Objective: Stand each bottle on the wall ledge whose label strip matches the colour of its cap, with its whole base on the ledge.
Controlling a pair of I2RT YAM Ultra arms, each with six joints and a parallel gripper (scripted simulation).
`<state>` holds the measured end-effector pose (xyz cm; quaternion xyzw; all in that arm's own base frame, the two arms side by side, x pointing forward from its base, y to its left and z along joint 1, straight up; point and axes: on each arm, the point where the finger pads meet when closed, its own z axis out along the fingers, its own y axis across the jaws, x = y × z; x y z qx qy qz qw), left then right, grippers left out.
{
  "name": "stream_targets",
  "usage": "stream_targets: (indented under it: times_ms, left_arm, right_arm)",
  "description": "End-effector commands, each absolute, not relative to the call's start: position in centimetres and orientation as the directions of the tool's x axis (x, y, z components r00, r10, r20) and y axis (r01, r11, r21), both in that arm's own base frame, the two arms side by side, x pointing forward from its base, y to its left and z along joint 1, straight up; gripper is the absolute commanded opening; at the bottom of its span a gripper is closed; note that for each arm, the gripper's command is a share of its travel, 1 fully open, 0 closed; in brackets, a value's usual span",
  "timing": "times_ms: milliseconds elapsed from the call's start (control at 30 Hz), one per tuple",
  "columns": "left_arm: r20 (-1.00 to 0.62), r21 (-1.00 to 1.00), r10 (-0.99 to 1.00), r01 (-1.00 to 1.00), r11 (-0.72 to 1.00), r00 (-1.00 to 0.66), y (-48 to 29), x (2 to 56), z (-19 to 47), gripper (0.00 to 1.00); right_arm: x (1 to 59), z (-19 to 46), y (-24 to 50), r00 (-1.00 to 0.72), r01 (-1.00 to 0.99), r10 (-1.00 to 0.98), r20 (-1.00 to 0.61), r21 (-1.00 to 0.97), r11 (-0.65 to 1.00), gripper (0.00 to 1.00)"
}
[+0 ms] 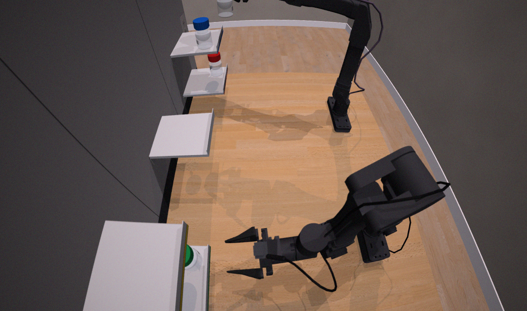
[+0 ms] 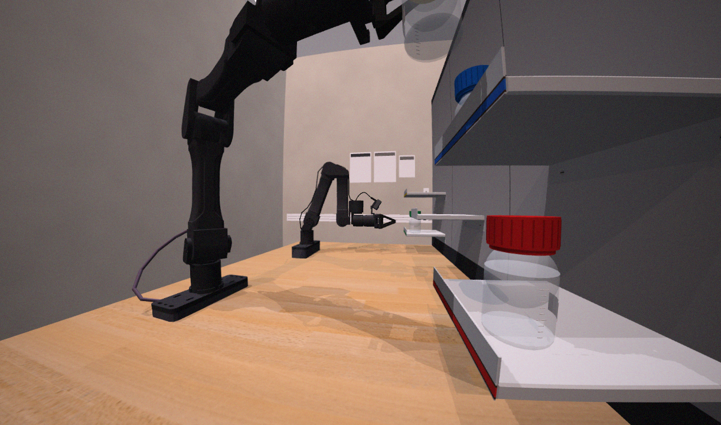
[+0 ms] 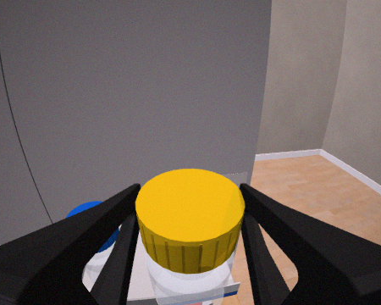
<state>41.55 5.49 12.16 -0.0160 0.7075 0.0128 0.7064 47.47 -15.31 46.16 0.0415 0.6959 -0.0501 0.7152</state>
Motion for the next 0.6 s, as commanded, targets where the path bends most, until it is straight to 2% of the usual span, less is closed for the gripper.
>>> stream_targets:
  times_ms: [0,567]
  left_arm:
    - [-1.0,0.0,0.001,-0.033,0.999,0.013,5.3,41.4,12.7,0.72]
    - [-1.0,0.0,0.001,-0.033,0.999,0.013,5.3,41.4,12.7,0.72]
  right_arm:
    - [44.9,49.1,-14.7,0.107,0.124,-0.051,-0.993,-0.037,0.992,0.5]
    - [42.8,46.9,-14.5,0.053,0.113,-0.027,-0.998,-0.021,0.993,0.5]
